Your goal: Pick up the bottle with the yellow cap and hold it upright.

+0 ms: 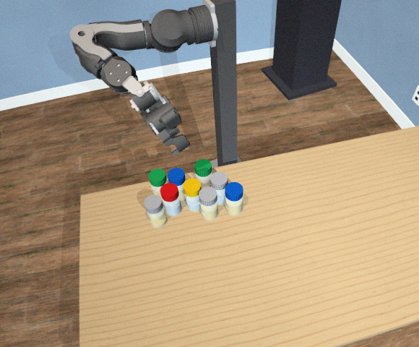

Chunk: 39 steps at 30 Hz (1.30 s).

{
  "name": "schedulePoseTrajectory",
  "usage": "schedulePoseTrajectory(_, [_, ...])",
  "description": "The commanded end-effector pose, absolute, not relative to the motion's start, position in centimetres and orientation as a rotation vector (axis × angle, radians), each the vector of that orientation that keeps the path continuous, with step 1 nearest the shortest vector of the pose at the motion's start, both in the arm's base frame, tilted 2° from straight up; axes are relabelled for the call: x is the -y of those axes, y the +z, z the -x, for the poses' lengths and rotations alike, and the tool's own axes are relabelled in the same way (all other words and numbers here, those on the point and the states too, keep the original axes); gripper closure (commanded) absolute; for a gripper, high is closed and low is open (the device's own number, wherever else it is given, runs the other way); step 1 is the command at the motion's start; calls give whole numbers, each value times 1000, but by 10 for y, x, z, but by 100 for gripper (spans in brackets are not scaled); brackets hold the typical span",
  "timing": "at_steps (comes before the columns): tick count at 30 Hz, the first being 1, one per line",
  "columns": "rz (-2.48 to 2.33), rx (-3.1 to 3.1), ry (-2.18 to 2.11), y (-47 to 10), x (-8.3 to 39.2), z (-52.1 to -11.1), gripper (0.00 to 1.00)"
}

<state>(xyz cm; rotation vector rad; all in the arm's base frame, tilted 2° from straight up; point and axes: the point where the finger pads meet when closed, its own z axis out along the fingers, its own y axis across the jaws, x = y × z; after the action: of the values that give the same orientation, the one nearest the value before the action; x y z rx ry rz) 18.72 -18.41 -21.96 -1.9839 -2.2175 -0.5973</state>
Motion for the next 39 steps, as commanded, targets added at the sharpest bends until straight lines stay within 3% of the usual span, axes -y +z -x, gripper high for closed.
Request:
schedulePoseTrajectory(1, [2058, 2227, -617, -221, 187, -195, 55])
schedulePoseTrajectory(39, [2138, 2264, -682, -222, 174, -205, 55])
